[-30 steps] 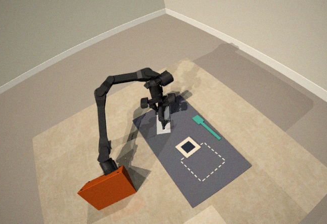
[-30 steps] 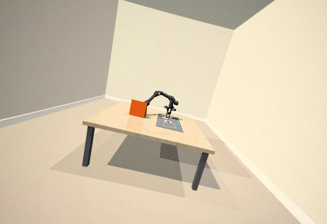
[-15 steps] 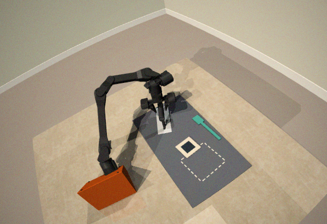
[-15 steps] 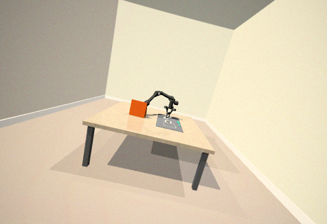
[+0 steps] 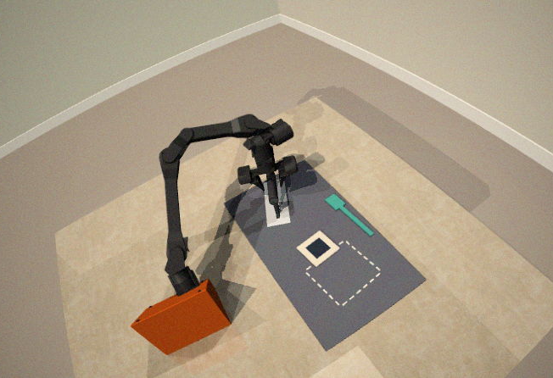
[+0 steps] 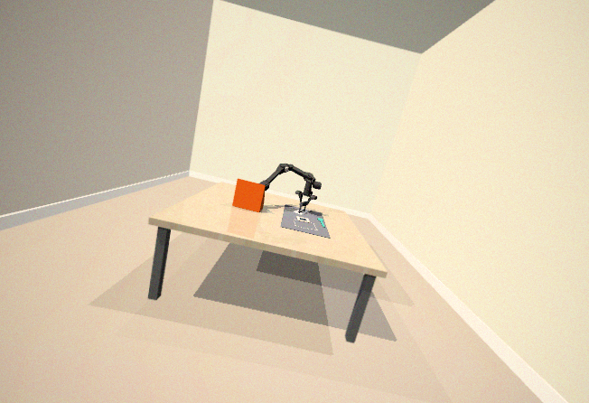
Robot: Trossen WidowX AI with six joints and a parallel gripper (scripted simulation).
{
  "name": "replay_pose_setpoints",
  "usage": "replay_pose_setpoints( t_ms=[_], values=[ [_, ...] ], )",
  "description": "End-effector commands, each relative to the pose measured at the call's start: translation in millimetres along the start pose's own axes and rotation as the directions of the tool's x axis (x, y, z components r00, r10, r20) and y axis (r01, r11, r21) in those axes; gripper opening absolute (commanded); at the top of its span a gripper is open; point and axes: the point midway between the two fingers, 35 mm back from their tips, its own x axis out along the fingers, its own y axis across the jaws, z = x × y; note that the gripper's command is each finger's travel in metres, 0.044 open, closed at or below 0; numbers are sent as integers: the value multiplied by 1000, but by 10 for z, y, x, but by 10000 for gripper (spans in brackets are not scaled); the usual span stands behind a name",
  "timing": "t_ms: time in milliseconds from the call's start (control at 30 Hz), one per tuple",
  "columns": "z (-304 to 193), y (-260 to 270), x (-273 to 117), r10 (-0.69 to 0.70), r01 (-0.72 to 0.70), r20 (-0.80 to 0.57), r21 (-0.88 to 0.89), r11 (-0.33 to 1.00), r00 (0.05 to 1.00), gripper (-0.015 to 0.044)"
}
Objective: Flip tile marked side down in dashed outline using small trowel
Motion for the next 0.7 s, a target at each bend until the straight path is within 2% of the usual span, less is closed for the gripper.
replay_pose_setpoints(
  t_ms=[0, 167, 333, 367, 533, 667],
  values=[
    [2, -3, -18, 0, 1, 1, -8, 1000, 1000, 270],
    [-3, -4, -428, 0, 0, 0, -13, 1000, 1000, 270],
    [-3, -3, -446, 0, 0, 0, -13, 1000, 1000, 270],
    [-13, -22, -457, -13, 13, -2, -7, 1000, 1000, 296],
    [-16, -16, -552, -15, 15, -5, -8, 1000, 1000, 300],
    [-50, 38, -454, -74, 73, -68, -21, 997, 995, 300]
  ],
)
